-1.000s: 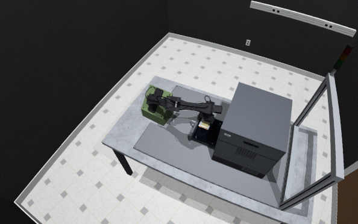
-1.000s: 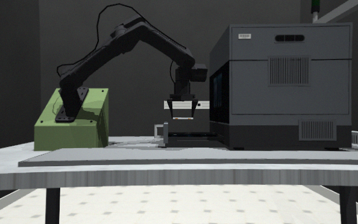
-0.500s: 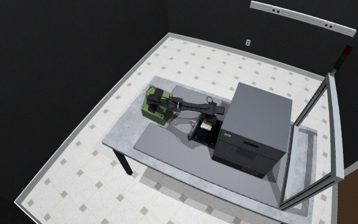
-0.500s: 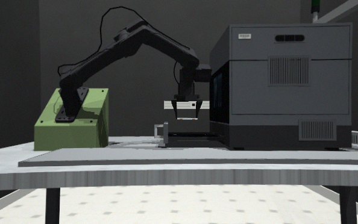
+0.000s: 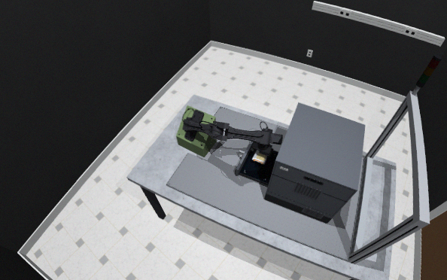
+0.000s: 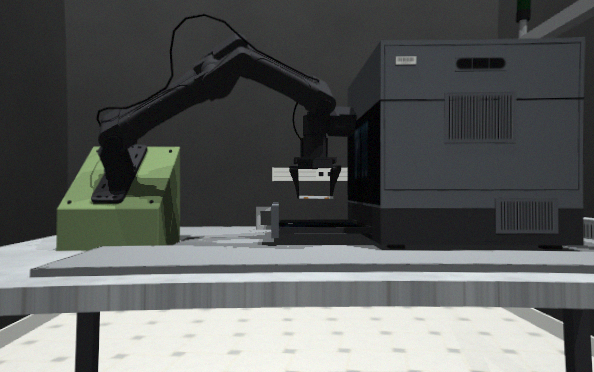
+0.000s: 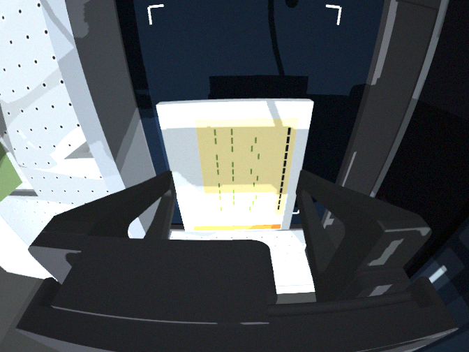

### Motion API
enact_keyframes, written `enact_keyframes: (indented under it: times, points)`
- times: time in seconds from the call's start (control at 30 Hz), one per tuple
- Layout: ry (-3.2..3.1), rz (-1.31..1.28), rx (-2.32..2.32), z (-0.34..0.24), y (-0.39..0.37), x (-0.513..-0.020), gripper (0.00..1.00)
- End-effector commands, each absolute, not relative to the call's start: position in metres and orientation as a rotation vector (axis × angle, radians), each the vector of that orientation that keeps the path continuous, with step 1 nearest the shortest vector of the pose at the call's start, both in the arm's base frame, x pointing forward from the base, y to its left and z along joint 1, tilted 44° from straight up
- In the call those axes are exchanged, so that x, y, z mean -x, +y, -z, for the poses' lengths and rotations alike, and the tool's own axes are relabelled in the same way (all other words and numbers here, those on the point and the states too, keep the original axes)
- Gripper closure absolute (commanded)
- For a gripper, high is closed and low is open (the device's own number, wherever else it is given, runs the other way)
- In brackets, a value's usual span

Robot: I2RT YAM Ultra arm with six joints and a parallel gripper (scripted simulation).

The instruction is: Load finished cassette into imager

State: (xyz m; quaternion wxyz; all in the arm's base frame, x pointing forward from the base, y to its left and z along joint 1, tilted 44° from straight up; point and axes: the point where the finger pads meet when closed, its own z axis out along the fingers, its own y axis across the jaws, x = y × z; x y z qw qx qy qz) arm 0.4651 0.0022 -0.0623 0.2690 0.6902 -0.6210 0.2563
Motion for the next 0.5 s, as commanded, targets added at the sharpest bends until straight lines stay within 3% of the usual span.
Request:
enact_keyframes:
  times: [0.0, 0.47]
  points:
    - [-1.674, -0.706, -1.885, 0.048, 0.012, -0.471, 1.0]
    - [-1.65, -0.681, -1.875, 0.069, 0.0, -0.462, 1.0]
